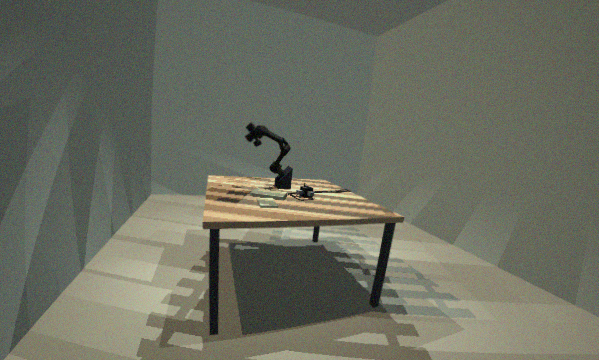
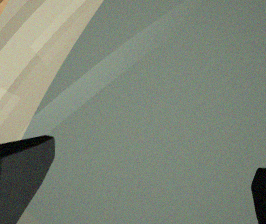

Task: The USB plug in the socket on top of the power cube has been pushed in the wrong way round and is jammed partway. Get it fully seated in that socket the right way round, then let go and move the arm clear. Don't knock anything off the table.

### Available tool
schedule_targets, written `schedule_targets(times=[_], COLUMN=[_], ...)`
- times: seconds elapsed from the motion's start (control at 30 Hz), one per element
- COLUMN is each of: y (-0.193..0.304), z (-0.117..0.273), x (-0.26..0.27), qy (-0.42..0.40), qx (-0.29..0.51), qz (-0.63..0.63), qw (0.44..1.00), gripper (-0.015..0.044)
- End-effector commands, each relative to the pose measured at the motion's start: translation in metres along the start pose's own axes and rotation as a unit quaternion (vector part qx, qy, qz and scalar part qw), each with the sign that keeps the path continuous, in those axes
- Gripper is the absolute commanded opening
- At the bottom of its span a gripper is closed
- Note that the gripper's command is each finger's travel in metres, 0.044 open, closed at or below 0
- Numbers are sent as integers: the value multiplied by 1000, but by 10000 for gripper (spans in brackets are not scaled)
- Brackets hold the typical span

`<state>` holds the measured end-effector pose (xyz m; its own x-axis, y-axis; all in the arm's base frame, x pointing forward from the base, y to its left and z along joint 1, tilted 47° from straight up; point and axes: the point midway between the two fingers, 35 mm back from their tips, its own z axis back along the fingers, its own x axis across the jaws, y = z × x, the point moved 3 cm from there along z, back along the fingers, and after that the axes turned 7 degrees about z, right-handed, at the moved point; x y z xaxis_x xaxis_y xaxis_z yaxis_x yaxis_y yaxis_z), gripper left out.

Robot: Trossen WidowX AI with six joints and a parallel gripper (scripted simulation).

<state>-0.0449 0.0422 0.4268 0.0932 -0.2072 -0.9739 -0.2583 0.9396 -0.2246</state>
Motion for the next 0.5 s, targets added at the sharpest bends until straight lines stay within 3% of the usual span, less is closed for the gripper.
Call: schedule_targets(times=[0.0,0.2,0.47], y=[-29,-99,-187], z=[-36,-72,-60], x=[7,32,78], qy=[-72,-194,-350], qx=[-66,-166,-243], qz=[-47,-101,-120], qw=[994,962,897], gripper=[440,440,440])
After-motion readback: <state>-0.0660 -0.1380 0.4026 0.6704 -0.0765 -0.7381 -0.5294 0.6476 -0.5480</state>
